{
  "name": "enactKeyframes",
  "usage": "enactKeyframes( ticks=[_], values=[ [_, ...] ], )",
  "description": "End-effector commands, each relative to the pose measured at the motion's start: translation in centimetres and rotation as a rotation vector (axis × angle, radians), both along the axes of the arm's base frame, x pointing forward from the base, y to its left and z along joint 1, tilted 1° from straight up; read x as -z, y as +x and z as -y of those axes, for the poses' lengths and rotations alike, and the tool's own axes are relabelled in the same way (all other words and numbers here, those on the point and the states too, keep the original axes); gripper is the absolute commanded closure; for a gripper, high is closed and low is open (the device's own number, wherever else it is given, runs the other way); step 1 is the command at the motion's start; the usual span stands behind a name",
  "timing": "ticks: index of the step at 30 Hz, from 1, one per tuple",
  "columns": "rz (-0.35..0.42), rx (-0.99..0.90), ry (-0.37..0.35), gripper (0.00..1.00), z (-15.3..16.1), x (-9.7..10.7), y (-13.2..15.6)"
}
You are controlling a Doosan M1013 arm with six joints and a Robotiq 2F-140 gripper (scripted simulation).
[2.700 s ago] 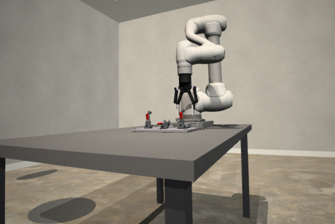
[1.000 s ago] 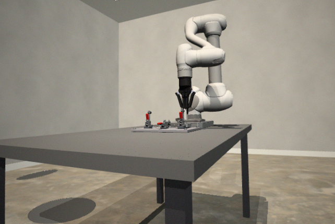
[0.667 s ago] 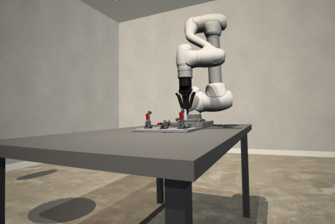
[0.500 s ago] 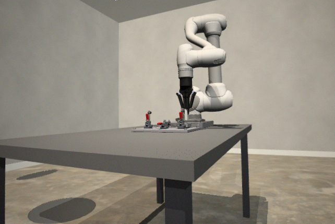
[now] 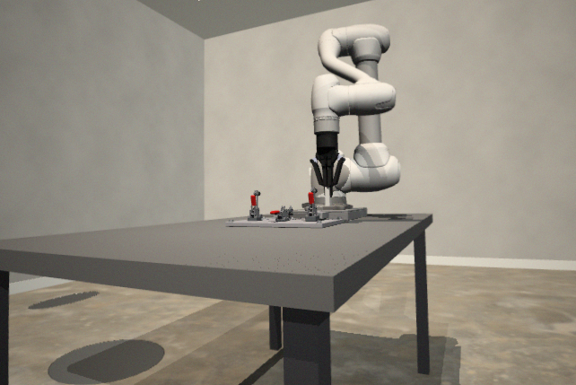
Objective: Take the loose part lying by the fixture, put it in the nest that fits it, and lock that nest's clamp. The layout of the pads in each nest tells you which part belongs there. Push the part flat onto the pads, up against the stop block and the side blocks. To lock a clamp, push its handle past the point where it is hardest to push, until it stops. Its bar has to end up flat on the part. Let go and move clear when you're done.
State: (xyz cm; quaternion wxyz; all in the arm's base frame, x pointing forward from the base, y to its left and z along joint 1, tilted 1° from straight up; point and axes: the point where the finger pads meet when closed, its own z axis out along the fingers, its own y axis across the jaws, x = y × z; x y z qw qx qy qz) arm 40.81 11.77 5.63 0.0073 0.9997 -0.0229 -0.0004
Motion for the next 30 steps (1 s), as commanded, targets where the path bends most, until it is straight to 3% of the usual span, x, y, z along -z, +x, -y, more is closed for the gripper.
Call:
enactKeyframes(
  ticks=[1,14,30],
  values=[
    [0.000,0.000,0.000,0.90,-0.4,0.0,0.0],
    [0.000,0.000,0.000,0.90,-0.6,0.2,0.0],
    [0.000,0.000,0.000,0.90,-0.5,3.4,0.0]
  ],
)
